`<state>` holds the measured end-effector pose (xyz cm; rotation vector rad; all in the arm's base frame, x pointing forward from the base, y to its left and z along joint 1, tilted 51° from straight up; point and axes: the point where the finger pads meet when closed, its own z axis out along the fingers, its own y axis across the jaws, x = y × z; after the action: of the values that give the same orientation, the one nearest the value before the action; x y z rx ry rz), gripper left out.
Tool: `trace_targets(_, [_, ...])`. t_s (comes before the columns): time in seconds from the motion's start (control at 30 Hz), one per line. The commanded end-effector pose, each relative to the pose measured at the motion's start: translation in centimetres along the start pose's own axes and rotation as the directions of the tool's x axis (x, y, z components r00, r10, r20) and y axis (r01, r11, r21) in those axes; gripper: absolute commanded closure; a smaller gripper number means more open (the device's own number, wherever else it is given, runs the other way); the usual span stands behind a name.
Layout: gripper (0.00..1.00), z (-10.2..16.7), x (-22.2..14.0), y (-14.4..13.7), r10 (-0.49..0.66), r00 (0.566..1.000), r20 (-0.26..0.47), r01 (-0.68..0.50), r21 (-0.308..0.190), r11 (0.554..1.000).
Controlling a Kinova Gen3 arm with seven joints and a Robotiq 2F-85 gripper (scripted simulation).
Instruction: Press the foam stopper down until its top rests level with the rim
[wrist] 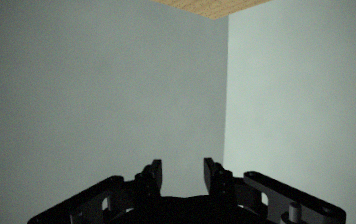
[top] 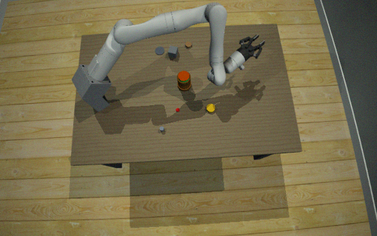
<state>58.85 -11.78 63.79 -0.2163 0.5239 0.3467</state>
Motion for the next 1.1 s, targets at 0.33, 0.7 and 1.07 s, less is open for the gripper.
trace_targets(0.33, [1.00, -2.0, 0.1, -2.7, 0.125, 0.985, -0.118, -0.118, 0.071, 0.991])
trace_targets(0.7, [1.00, -2.3, 0.2, -3.0, 0.147, 0.980, -0.136, -0.136, 0.082, 0.987])
trace_targets(1.07, [1.00, -3.1, 0.3, -3.4, 0.193, 0.966, -0.173, -0.176, 0.106, 0.979])
